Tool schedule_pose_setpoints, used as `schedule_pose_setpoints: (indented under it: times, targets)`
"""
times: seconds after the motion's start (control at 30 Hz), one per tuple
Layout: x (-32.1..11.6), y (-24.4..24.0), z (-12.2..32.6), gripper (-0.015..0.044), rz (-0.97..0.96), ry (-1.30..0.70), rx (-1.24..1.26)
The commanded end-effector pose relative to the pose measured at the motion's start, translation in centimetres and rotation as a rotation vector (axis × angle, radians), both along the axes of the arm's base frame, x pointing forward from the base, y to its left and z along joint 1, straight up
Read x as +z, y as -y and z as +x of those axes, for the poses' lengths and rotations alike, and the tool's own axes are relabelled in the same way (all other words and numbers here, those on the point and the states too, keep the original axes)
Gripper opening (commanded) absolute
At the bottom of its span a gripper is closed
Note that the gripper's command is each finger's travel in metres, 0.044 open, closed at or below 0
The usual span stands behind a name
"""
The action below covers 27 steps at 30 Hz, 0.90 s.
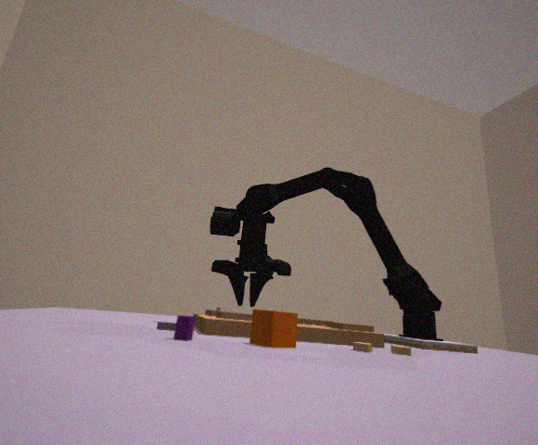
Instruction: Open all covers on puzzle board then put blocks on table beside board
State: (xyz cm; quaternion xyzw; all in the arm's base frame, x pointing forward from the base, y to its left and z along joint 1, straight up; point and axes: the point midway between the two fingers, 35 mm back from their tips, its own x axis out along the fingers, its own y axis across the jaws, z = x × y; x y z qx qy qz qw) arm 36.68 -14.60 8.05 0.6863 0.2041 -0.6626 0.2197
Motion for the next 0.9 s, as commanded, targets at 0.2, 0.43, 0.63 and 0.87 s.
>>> schedule_pose_setpoints:
  times: [0.2,0.43,0.63,0.87]
  targets:
    - [-0.2,0.1,0.0,0.0144,-0.004,-0.001,-0.001]
    - [-0.8,0.1,0.0,0.0144,-0.004,-0.001,-0.001]
    - [-1.4,0.1,0.0,0.0144,-0.004,-0.001,-0.001]
    - [-2.1,0.2,0.0,0.0144,-0.004,-0.001,-0.001]
